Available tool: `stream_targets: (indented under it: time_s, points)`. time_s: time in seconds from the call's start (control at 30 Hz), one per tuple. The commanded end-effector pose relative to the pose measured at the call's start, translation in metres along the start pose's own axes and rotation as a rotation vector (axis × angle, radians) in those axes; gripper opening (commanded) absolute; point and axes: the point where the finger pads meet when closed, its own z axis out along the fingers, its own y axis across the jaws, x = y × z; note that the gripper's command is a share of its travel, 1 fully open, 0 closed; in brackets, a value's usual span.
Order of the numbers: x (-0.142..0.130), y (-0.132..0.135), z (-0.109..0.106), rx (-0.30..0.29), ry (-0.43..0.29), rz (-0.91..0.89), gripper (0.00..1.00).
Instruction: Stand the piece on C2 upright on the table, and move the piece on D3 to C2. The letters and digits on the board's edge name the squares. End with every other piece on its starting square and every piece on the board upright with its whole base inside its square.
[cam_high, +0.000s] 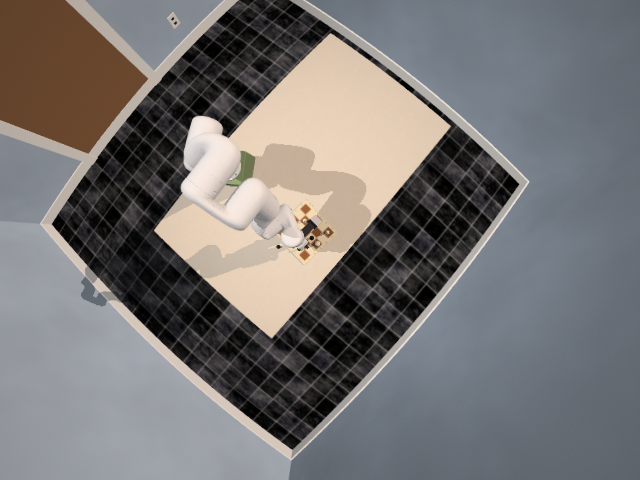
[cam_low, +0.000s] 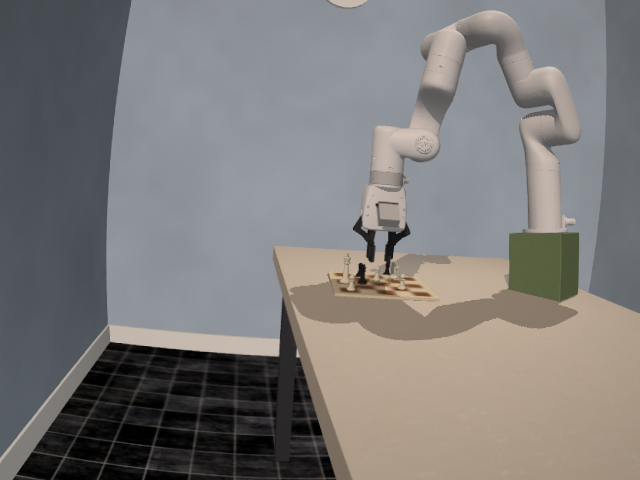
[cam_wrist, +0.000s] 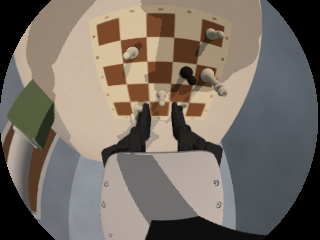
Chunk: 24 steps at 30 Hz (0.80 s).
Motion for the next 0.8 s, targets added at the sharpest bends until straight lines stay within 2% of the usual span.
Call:
stream_targets:
  time_s: [0.0, 0.77]
  points:
    - [0.0002, 0.0017, 0.0021, -0.004, 0.001, 0.0, 0.34]
    - [0.0002, 0.0017, 0.0046, -0.004, 0.001, 0.0, 0.34]
